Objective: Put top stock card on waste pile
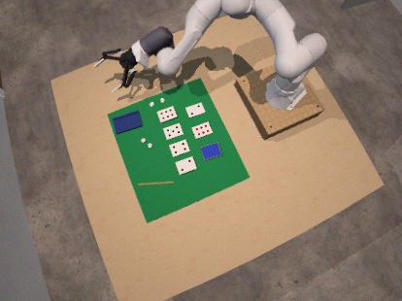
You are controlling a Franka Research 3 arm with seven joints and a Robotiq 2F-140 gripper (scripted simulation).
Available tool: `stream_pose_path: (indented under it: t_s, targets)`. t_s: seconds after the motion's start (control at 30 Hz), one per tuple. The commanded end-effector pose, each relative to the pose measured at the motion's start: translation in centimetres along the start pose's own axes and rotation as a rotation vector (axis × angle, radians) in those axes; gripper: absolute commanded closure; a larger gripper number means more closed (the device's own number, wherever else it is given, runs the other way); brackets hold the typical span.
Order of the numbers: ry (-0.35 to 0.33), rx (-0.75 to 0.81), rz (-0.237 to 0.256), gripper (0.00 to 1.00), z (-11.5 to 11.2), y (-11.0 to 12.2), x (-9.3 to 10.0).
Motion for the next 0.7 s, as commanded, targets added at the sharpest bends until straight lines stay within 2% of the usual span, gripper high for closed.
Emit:
stream_pose_path:
  t_s: [0.0,0.67]
  targets:
    - [0.0,0.0,0.0,0.0,0.02,0.01,0.0]
    - [-0.005,-0.002,0.005,0.0,0.1,-0.15,-0.12]
Point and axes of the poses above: the point where the finger pads meet when closed, its own x axis back along the fingers, its own y axis across the jaws, z = x × y, the point moved 10 cm from there along x, back along the fingers, and after that the axes turned 7 degrees about -x, right-handed, at the moved point
